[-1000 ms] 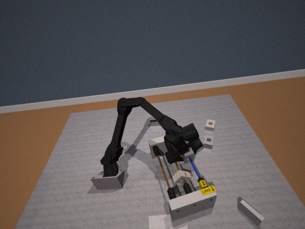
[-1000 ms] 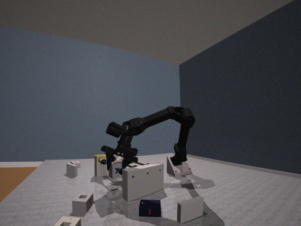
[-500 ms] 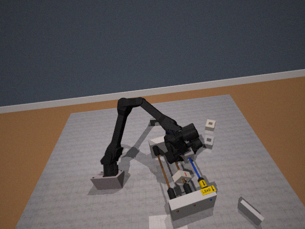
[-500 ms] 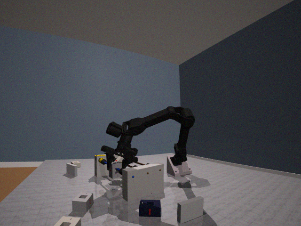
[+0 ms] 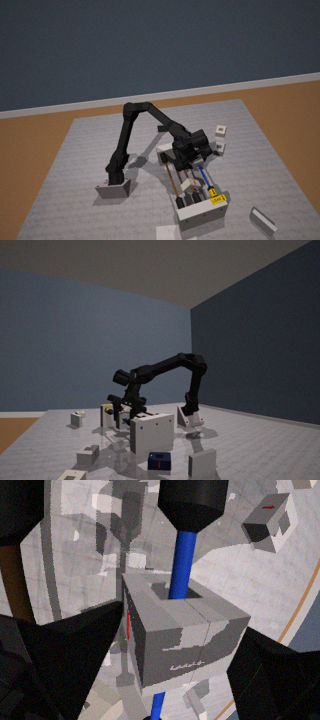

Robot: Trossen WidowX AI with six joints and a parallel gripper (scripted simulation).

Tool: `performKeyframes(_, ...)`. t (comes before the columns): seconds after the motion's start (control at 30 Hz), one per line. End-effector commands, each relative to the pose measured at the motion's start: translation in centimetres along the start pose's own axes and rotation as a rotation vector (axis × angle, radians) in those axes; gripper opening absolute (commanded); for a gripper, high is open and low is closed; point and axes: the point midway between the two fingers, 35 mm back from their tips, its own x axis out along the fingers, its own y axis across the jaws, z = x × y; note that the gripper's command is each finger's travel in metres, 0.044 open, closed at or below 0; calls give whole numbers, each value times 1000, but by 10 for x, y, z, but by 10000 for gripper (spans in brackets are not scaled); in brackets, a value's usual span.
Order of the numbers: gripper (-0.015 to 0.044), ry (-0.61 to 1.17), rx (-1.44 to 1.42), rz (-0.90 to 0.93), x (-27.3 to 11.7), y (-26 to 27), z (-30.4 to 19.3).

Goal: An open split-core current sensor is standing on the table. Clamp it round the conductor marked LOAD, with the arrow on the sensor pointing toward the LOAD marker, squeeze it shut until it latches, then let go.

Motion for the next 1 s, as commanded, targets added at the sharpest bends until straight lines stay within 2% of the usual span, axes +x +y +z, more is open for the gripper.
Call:
performKeyframes(0.0, 263, 0, 0, 1, 0, 0, 0)
performKeyframes(0.77, 109, 0, 0, 0, 0, 0, 0)
performKeyframes(0.9, 4, 0, 1, 30, -1, -1, -1)
performKeyframes(0.97, 0, -2, 2, 64, -3, -2, -1)
